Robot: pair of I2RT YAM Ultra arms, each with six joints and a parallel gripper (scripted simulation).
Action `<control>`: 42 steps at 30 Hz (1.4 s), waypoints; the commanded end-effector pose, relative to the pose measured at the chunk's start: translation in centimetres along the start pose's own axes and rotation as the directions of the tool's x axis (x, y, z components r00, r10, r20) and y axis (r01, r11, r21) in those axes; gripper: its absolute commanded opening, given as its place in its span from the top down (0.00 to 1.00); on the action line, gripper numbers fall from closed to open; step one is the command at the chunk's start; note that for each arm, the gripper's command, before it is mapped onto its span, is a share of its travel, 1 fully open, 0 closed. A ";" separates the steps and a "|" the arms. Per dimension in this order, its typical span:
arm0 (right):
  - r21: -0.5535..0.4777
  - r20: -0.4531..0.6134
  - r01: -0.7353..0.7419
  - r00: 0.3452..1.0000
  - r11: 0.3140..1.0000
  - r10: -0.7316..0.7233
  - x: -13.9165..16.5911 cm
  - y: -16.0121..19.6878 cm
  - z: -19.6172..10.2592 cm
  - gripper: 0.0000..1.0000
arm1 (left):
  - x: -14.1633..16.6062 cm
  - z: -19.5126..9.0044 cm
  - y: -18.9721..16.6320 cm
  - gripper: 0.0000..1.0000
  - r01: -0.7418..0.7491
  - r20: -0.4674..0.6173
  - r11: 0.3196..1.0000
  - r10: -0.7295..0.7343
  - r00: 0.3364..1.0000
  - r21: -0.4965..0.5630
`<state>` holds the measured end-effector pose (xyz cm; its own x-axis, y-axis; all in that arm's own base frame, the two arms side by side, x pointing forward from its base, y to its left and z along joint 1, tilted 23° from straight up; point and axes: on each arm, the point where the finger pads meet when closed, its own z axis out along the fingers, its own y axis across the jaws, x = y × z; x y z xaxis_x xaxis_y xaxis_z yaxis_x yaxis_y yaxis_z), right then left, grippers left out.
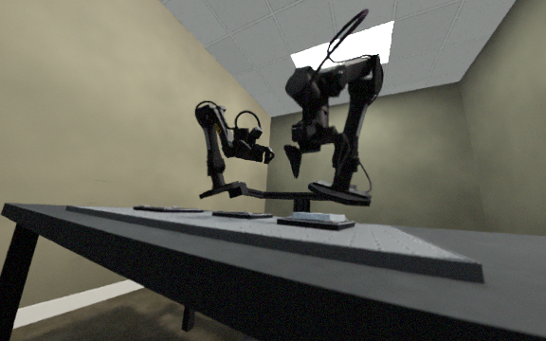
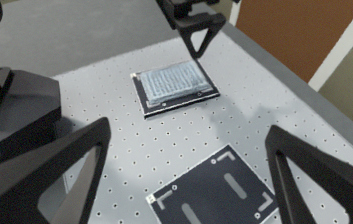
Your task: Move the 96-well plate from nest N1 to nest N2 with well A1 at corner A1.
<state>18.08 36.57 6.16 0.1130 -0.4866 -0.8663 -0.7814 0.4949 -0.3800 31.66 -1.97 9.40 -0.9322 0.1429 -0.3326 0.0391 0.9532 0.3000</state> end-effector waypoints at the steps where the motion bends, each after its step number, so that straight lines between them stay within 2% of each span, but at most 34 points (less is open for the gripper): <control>1: -0.009 0.035 -0.004 0.999 1.000 0.004 -1.0 0.2 0.0 0.00 | 1.3 -1.6 0.1 0.00 -0.006 -0.054 1.000 0.006 0.999 -0.006; 7: -0.009 0.035 -0.004 0.999 1.000 0.004 -1.0 0.2 0.0 0.00 | 1.5 -1.2 0.2 0.00 -0.007 -0.060 1.000 0.007 0.998 -0.016; 9: -0.009 0.035 -0.004 0.999 1.000 0.004 -1.0 0.2 0.0 0.00 | 0.6 -1.4 0.1 0.00 0.015 -0.003 1.000 -0.015 1.000 -0.019; 12: -0.009 0.035 -0.004 0.999 1.000 0.004 -1.0 0.2 0.0 0.00 | 0.5 -1.3 0.2 0.00 0.020 0.014 1.000 -0.020 1.000 -0.023; 16: -0.009 0.035 -0.004 0.999 1.000 0.004 -1.0 0.2 0.0 0.00 | 0.0 -2.3 0.5 0.00 0.057 0.153 0.997 -0.050 0.987 -0.042; 26: -0.009 0.035 -0.004 0.999 1.000 0.004 -1.0 0.2 0.0 0.00 | 2.2 -4.9 1.0 0.00 0.104 0.459 0.993 -0.065 0.886 -0.060; 34: -0.009 0.035 -0.004 0.999 1.000 0.004 -1.0 0.2 0.0 0.00 | 3.3 -5.4 0.9 0.00 0.113 0.541 0.992 -0.066 0.839 -0.054; 42: -0.009 0.035 -0.004 0.999 1.000 0.004 -1.0 0.2 0.0 0.00 | 3.6 -5.5 0.6 0.00 0.100 0.549 0.994 -0.061 0.833 -0.041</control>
<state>18.08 36.57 6.16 0.1130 -0.4866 -0.8663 -0.7814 0.4949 -0.3800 25.55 -1.82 11.59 -0.6416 0.2150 -0.7363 -0.0564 0.9441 0.3248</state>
